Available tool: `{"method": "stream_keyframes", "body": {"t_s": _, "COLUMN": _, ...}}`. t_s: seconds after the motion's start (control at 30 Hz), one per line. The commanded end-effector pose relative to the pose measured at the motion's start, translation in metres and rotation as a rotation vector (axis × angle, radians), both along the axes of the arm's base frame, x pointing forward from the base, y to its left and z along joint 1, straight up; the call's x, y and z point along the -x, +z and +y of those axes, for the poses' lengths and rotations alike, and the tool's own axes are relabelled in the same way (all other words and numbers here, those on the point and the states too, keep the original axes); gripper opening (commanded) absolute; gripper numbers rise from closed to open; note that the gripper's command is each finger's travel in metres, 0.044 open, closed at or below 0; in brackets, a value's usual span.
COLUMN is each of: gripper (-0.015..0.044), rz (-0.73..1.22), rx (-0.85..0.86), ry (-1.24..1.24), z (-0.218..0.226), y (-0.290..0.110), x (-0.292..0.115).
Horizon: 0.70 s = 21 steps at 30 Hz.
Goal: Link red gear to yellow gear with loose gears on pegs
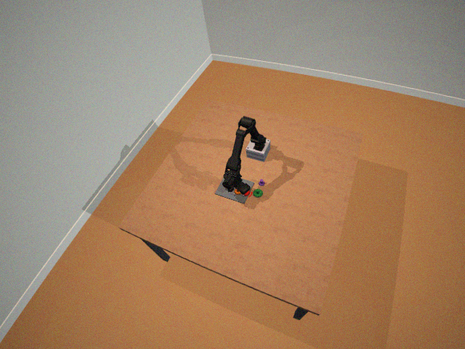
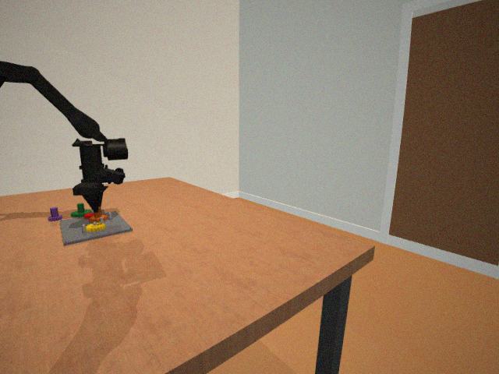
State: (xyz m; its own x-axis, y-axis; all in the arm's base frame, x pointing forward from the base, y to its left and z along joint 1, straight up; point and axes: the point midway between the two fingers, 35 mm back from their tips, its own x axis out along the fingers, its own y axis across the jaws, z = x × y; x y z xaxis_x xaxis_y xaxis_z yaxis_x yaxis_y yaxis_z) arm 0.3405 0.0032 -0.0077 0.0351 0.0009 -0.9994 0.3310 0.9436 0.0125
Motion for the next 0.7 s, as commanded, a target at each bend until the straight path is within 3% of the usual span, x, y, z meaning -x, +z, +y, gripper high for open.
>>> {"method": "stream_keyframes", "body": {"t_s": 0.0, "gripper": 0.0140, "rz": -0.001, "rx": -0.002, "ry": -0.047, "z": 0.000, "y": 0.007, "x": 0.000}}
{"method": "stream_keyframes", "body": {"t_s": 0.2, "gripper": 0.0140, "rz": -0.001, "rx": -0.005, "ry": -0.114, "z": 0.000, "y": 0.046, "x": 0.002}}
{"method": "stream_keyframes", "body": {"t_s": 0.3, "gripper": 0.0140, "rz": -0.001, "rx": -0.005, "ry": -0.117, "z": 0.000, "y": 0.048, "x": 0.002}}
{"method": "stream_keyframes", "body": {"t_s": 0.4, "gripper": 0.0219, "rz": 0.001, "rx": -0.007, "ry": -0.125, "z": 0.023, "y": 0.040, "x": 0.016}}
{"method": "stream_keyframes", "body": {"t_s": 0.67, "gripper": 0.0429, "rz": 0.012, "rx": -0.020, "ry": -0.287, "z": 0.108, "y": 0.036, "x": 0.117}}
